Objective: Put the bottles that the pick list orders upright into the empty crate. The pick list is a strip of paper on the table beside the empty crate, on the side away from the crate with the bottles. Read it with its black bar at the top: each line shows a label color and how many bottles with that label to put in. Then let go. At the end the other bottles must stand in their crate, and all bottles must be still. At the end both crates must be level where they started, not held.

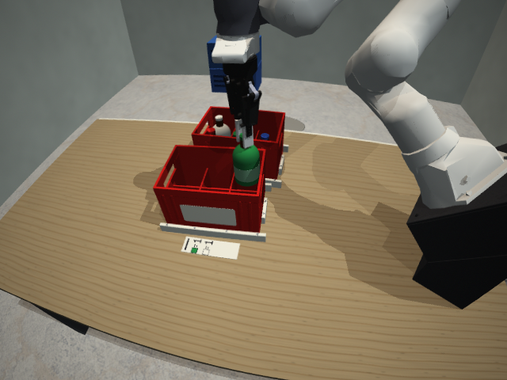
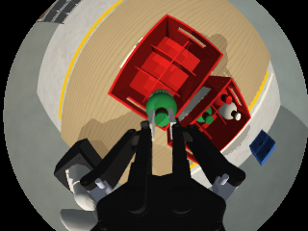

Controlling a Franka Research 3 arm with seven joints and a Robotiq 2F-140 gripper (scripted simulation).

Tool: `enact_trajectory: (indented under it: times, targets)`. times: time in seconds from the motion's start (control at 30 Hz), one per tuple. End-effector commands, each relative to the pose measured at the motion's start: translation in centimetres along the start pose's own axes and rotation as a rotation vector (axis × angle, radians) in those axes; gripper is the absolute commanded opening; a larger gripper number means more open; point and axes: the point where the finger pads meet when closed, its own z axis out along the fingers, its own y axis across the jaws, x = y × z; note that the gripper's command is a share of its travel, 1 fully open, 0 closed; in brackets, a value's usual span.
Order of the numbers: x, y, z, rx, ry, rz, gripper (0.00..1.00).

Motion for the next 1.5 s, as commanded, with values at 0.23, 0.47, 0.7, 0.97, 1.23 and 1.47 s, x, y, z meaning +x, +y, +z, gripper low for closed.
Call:
enact_trajectory:
  times: [0.23, 0.47, 0.7, 0.97, 1.23, 1.47]
  targets:
    - [0.5, 0.3, 0.6, -0.007, 0.015, 0.008, 0.00]
    - [0.5, 0.3, 1.3, -0.007, 0.015, 0.008, 0.00]
    - [0.5, 0.3, 1.8, -0.007, 0.015, 0.008, 0.00]
    - [0.5, 0.3, 2.6, -0.007, 0.015, 0.008, 0.00]
    - [0.6, 0.3, 3.2, -0.007, 0.015, 0.008, 0.00]
    - [0.6, 0.3, 3.9, -0.007, 0.015, 0.008, 0.00]
